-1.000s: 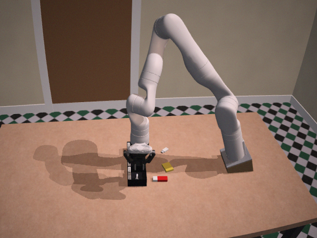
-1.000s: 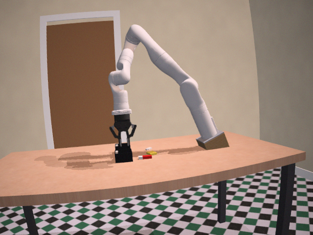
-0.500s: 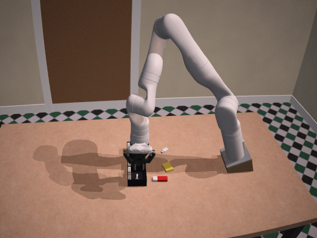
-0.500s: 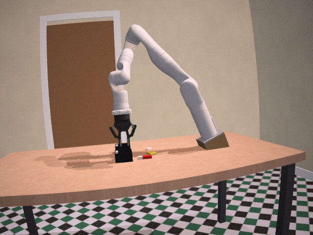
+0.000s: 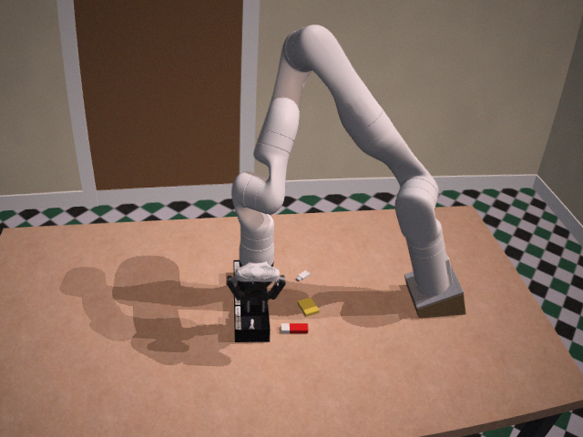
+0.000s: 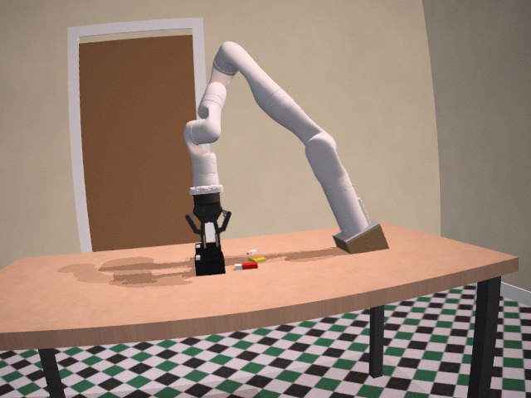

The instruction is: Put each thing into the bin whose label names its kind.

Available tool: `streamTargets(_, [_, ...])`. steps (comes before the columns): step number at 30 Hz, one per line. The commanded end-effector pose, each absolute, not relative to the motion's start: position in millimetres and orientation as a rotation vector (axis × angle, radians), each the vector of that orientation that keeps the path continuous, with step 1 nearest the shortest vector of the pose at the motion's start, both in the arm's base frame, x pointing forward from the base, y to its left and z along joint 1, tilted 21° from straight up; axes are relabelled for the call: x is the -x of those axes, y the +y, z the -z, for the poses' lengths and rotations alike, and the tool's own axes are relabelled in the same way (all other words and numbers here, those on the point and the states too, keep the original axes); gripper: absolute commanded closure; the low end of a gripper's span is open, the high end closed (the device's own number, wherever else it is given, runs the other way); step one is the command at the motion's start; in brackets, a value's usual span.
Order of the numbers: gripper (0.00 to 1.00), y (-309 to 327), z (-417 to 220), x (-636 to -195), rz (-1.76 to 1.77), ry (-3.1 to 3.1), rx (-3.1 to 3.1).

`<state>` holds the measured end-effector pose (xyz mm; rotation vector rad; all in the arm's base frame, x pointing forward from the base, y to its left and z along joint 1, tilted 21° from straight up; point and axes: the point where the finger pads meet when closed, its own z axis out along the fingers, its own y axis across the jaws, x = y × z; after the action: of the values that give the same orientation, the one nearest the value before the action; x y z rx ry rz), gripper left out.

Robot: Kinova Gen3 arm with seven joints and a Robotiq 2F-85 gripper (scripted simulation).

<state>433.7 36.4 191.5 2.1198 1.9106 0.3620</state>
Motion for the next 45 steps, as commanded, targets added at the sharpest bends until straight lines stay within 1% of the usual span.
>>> streamTargets(1, [0.7, 36, -193, -435, -0.363, 1.907, -2.119])
streamTargets(2, [0.7, 36, -193, -435, -0.363, 1.907, -2.119])
streamTargets(3, [0.0, 36, -199, -433, -0.359, 1.908, -2.117])
streamTargets(38, [0.0, 39, -314, -388, -0.36, 1.907, -2.122])
streamTargets(45, [0.0, 39, -314, -388, -0.363, 1.906, -2.121])
